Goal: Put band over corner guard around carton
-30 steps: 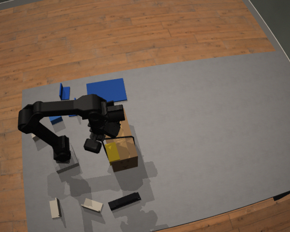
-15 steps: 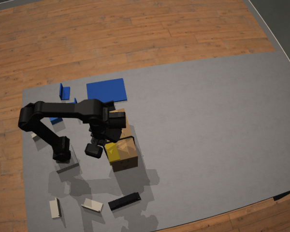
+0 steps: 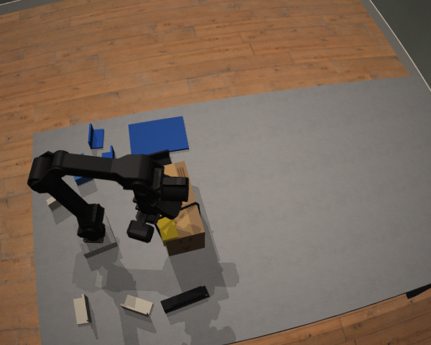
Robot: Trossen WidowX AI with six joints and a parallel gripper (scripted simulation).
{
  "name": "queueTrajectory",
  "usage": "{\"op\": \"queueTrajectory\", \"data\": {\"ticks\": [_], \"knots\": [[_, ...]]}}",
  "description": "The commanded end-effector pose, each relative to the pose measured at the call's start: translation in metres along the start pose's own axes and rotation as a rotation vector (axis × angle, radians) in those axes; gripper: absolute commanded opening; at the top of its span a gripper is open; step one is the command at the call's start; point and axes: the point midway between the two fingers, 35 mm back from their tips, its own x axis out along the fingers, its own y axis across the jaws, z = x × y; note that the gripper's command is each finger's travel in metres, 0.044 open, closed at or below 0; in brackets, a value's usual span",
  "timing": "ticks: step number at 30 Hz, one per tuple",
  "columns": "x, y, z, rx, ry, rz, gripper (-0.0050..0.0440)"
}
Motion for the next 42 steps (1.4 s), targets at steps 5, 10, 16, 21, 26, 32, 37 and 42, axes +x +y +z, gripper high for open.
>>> {"op": "queueTrajectory", "data": {"ticks": [5, 10, 16, 21, 26, 32, 37, 42], "knots": [[0.0, -0.01, 0.002, -0.001, 0.009, -0.001, 0.0], [0.0, -0.017, 0.005, -0.001, 0.009, -0.001, 0.0], [0.001, -0.024, 0.007, -0.001, 0.009, -0.001, 0.0], [0.001, -0.025, 0.007, -0.001, 0.009, -0.001, 0.0], [0.0, -0.023, 0.011, -0.001, 0.009, -0.001, 0.0], [0.0, -0.018, 0.019, -0.001, 0.009, -0.001, 0.0], [0.0, -0.015, 0.024, -0.001, 0.009, -0.001, 0.0], [0.0, -0.011, 0.031, -0.001, 0.009, -0.001, 0.0]]}}
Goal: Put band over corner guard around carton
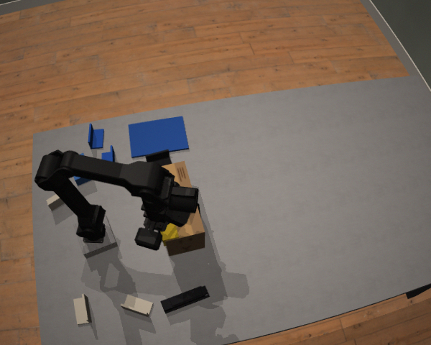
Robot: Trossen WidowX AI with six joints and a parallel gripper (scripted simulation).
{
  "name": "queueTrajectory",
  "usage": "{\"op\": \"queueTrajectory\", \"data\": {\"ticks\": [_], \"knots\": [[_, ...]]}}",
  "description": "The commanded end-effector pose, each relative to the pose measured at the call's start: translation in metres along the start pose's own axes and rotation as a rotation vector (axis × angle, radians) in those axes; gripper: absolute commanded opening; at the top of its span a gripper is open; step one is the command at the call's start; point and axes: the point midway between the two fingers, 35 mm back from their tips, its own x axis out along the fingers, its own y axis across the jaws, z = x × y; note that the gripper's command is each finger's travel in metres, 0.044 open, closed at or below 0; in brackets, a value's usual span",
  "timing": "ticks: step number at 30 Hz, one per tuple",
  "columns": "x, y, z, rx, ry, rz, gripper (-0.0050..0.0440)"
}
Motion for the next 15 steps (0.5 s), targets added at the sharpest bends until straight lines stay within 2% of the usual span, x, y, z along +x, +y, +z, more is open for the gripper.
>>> {"op": "queueTrajectory", "data": {"ticks": [1, 15], "knots": [[0.0007, 0.0024, 0.0058, 0.002, 0.008, -0.007, 0.0], [0.0017, 0.0075, 0.0132, 0.002, 0.008, -0.007, 0.0]]}}
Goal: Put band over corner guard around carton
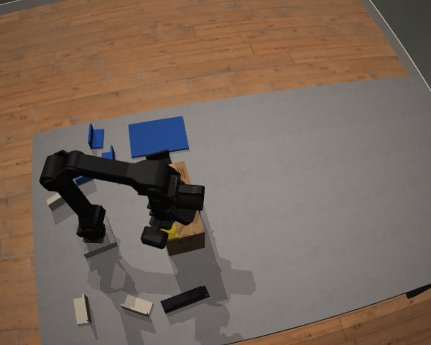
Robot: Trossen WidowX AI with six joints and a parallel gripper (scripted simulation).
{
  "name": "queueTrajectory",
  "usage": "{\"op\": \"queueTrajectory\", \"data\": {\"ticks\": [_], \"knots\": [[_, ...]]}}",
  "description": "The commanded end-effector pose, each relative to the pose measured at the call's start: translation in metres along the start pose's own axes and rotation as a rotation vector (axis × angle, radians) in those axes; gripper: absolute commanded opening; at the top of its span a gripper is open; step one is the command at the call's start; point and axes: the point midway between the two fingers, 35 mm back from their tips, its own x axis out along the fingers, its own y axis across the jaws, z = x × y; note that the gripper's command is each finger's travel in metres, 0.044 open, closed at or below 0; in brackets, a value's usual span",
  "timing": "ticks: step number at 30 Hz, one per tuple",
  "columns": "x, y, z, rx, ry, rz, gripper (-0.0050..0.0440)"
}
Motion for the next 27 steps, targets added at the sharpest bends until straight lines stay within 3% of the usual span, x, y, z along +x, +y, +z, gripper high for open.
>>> {"op": "queueTrajectory", "data": {"ticks": [1, 27], "knots": [[0.002, -0.001, 0.001, 0.003, 0.007, -0.008, 0.0], [0.017, -0.001, 0.001, 0.003, 0.007, -0.008, 0.0]]}}
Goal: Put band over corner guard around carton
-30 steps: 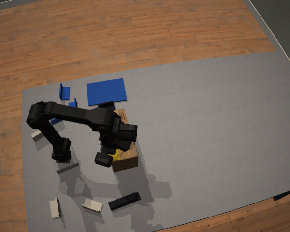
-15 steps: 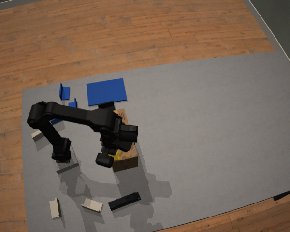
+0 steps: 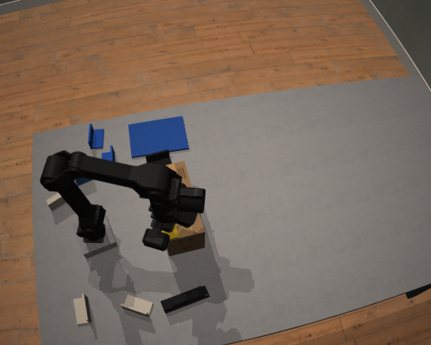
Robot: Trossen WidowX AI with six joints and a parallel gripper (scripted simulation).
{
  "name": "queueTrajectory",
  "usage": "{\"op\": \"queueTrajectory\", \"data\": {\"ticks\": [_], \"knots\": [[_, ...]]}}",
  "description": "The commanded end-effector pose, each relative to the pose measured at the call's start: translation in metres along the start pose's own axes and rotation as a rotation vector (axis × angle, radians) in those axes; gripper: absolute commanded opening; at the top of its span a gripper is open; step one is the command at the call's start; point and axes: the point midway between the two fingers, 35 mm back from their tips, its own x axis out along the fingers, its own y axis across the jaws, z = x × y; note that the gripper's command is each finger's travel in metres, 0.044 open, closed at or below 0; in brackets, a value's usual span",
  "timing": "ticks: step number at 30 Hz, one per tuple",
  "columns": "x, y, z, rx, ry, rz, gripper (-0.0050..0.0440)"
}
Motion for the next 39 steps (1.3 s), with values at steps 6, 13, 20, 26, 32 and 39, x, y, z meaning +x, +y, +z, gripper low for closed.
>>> {"op": "queueTrajectory", "data": {"ticks": [6, 13, 20, 26, 32, 39], "knots": [[0.003, -0.001, -0.001, 0.004, 0.007, -0.008, 0.0], [0.001, 0.0, 0.0, 0.0, 0.0, 0.0, 0.0118], [0.001, 0.0, 0.0, 0.0, 0.0, 0.0, 0.0118], [-0.006, 0.001, 0.0, 0.0, 0.0, 0.002, 0.0118], [-0.029, 0.002, 0.0, -0.001, -0.001, 0.01, 0.0118], [-0.028, 0.02, 0.011, 0.002, -0.01, 0.004, 0.0046]]}}
